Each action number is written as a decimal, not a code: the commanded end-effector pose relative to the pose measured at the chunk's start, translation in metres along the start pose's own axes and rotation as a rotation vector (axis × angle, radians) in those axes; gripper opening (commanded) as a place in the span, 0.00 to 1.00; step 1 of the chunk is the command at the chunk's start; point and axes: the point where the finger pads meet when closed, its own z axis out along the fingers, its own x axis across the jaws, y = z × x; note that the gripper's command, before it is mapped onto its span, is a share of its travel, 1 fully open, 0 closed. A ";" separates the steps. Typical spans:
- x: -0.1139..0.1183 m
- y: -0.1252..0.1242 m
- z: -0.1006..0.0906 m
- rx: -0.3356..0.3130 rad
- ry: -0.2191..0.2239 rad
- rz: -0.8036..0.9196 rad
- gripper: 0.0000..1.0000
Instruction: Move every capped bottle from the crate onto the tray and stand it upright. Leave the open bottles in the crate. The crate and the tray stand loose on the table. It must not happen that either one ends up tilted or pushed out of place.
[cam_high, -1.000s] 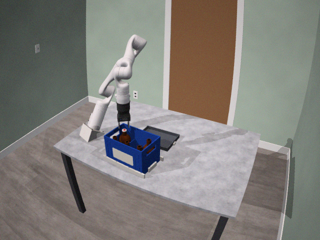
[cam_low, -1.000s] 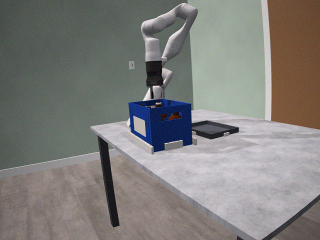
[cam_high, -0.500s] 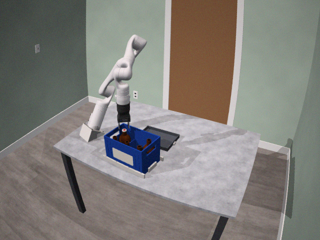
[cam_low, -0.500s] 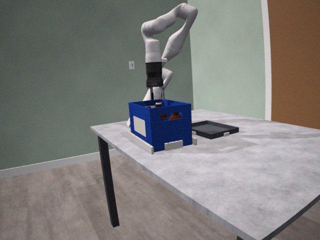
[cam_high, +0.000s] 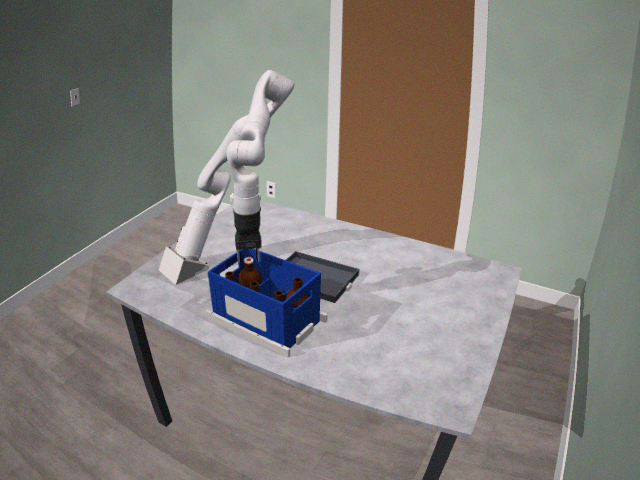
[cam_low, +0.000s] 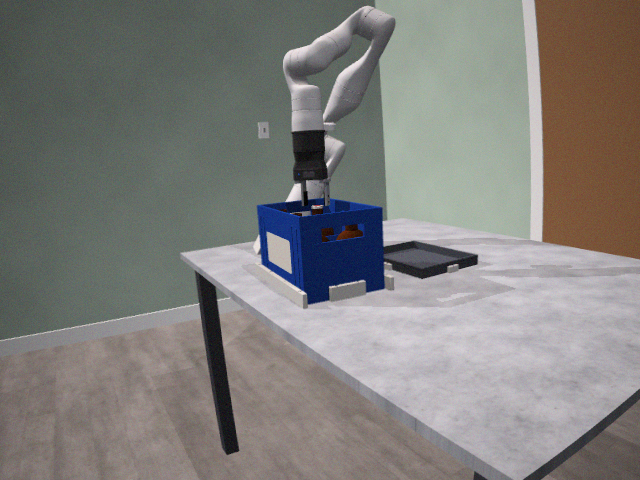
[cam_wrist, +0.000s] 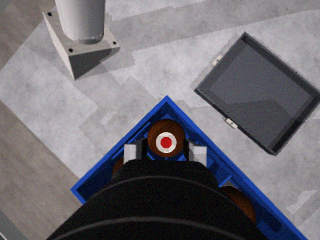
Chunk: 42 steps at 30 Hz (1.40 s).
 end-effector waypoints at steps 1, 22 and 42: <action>0.001 0.000 0.004 0.000 0.002 -0.002 1.00; 0.001 -0.001 0.025 0.001 0.002 -0.003 1.00; 0.002 -0.002 0.035 0.001 0.003 -0.004 1.00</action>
